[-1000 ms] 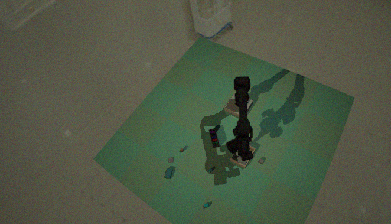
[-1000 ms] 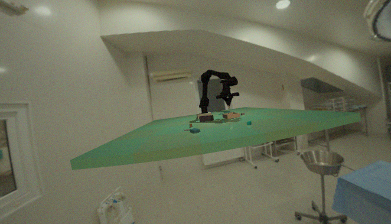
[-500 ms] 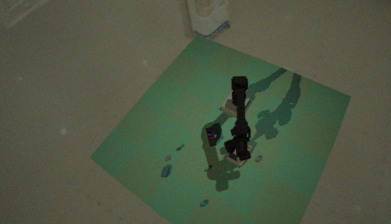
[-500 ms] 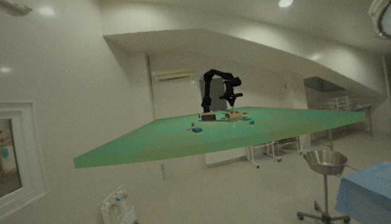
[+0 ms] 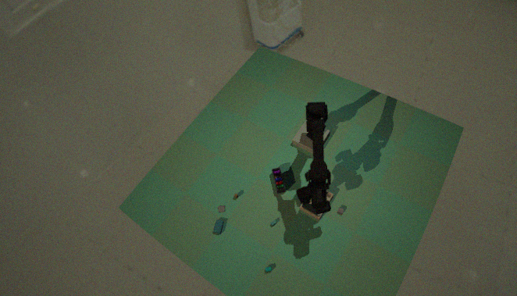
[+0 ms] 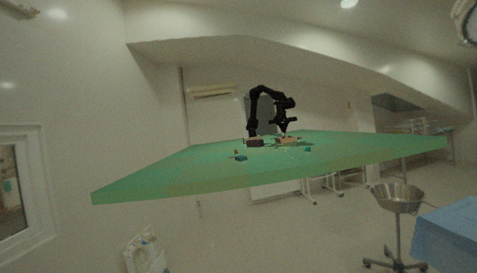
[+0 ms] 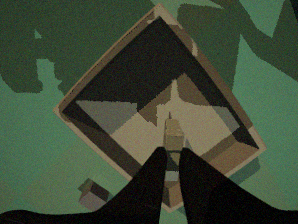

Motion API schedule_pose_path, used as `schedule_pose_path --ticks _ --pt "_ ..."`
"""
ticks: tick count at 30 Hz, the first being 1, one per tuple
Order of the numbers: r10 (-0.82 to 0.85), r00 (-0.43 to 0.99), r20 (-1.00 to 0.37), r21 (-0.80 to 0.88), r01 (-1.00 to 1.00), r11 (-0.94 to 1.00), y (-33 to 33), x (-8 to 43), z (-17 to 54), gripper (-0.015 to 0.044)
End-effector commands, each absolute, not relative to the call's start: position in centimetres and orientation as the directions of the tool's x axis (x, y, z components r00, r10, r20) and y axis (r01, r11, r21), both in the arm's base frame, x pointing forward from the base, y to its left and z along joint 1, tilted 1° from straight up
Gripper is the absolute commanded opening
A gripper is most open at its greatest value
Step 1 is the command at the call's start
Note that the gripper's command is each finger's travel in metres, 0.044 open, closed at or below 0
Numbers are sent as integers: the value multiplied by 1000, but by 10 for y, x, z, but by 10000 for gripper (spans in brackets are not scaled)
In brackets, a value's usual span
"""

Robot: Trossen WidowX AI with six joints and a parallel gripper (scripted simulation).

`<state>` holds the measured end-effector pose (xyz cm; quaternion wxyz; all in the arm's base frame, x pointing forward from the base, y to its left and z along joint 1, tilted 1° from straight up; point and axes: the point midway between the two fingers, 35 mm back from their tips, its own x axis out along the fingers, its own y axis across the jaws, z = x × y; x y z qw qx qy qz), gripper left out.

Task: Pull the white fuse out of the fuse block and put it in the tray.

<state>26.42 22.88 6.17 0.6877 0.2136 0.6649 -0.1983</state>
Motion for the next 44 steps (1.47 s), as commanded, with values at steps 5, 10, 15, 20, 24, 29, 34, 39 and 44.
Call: schedule_pose_path --ticks 5,10,15,20,24,29,34,39,44 --pt "12 38 -999 31 557 830 229 264 62 157" --pt "12 38 -999 31 557 830 229 264 62 289" --pt "14 37 -999 32 559 828 229 263 96 330" --pt "14 37 -999 32 560 828 229 263 99 330" --pt "14 37 -999 32 560 828 229 263 99 330" --pt "11 36 -999 29 556 830 228 263 97 330" --pt "11 36 -999 29 556 830 228 263 97 330" --pt "11 36 -999 29 556 830 228 263 97 330" --pt "11 36 -999 29 556 830 228 263 97 330"
